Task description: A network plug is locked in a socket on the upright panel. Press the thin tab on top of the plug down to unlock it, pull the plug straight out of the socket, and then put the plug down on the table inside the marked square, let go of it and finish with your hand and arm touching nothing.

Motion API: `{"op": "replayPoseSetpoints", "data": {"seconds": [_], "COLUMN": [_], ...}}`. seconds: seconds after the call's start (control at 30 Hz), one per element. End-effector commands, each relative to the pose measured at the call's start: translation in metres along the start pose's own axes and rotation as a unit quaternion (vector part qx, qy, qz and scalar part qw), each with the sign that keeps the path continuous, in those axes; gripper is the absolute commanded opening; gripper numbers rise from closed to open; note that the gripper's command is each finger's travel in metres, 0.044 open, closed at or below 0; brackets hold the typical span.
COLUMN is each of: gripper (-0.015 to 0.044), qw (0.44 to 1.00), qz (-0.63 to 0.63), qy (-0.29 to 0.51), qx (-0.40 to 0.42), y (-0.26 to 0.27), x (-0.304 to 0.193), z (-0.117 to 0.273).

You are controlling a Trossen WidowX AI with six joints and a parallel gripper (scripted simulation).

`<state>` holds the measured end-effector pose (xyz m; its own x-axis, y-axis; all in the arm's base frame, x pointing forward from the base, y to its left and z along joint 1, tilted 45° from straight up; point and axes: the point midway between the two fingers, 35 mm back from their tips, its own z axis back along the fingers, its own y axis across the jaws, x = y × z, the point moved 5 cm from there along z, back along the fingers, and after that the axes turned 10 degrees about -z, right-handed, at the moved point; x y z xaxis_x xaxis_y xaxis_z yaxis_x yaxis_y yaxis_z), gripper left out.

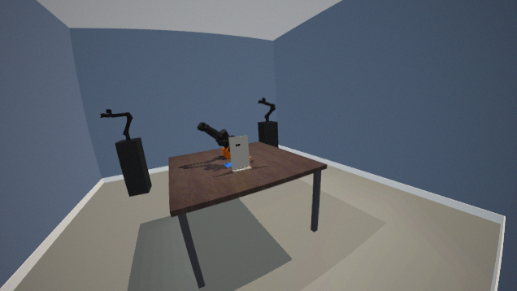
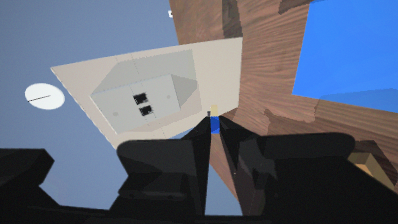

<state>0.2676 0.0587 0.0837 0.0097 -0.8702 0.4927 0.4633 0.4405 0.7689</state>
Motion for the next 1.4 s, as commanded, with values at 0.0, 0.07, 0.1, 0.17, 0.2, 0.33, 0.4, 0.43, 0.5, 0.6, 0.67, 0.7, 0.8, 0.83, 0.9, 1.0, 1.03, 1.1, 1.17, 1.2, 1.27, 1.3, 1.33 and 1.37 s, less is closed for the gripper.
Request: {"op": "replayPoseSetpoints", "data": {"seconds": [0.0,0.07,0.1,0.17,0.2,0.33,0.4,0.43,0.5,0.6,0.67,0.7,0.8,0.83,0.9,1.0,1.03,1.1,1.17,1.2,1.27,1.3,1.33,1.37], "gripper": [0.0000,0.0000,0.0000,0.0000,0.0000,0.0000,0.0000,0.0000,0.0000,0.0000,0.0000,0.0000,0.0000,0.0000,0.0000,0.0000,0.0000,0.0000,0.0000,0.0000,0.0000,0.0000,0.0000,0.0000], "qw": [0.998,0.995,0.994,0.990,0.988,0.977,0.971,0.970,0.969,0.969,0.969,0.969,0.969,0.969,0.969,0.969,0.969,0.969,0.969,0.969,0.969,0.969,0.969,0.969], "qz": [-0.018,-0.024,-0.026,-0.031,-0.034,-0.040,-0.042,-0.043,-0.043,-0.043,-0.043,-0.043,-0.043,-0.043,-0.043,-0.044,-0.044,-0.044,-0.044,-0.044,-0.044,-0.044,-0.044,-0.044], "qy": [-0.038,-0.057,-0.067,-0.087,-0.097,-0.139,-0.159,-0.164,-0.166,-0.166,-0.166,-0.166,-0.166,-0.166,-0.166,-0.165,-0.165,-0.165,-0.165,-0.165,-0.165,-0.165,-0.165,-0.165], "qx": [-0.049,-0.072,-0.084,-0.106,-0.116,-0.155,-0.171,-0.176,-0.177,-0.177,-0.177,-0.177,-0.178,-0.178,-0.178,-0.179,-0.179,-0.179,-0.179,-0.179,-0.179,-0.180,-0.180,-0.180], "y": [-0.012,-0.020,-0.023,-0.030,-0.033,-0.046,-0.051,-0.053,-0.053,-0.053,-0.054,-0.055,-0.057,-0.058,-0.060,-0.062,-0.063,-0.064,-0.066,-0.067,-0.068,-0.069,-0.070,-0.071], "x": [0.009,0.013,0.015,0.020,0.022,0.032,0.036,0.038,0.038,0.038,0.038,0.038,0.039,0.039,0.039,0.040,0.040,0.040,0.041,0.041,0.041,0.041,0.042,0.042], "z": [-0.004,-0.005,-0.005,-0.005,-0.005,-0.004,-0.002,-0.002,-0.002,-0.002,-0.003,-0.004,-0.006,-0.006,-0.008,-0.009,-0.010,-0.011,-0.013,-0.013,-0.014,-0.015,-0.015,-0.016]}}
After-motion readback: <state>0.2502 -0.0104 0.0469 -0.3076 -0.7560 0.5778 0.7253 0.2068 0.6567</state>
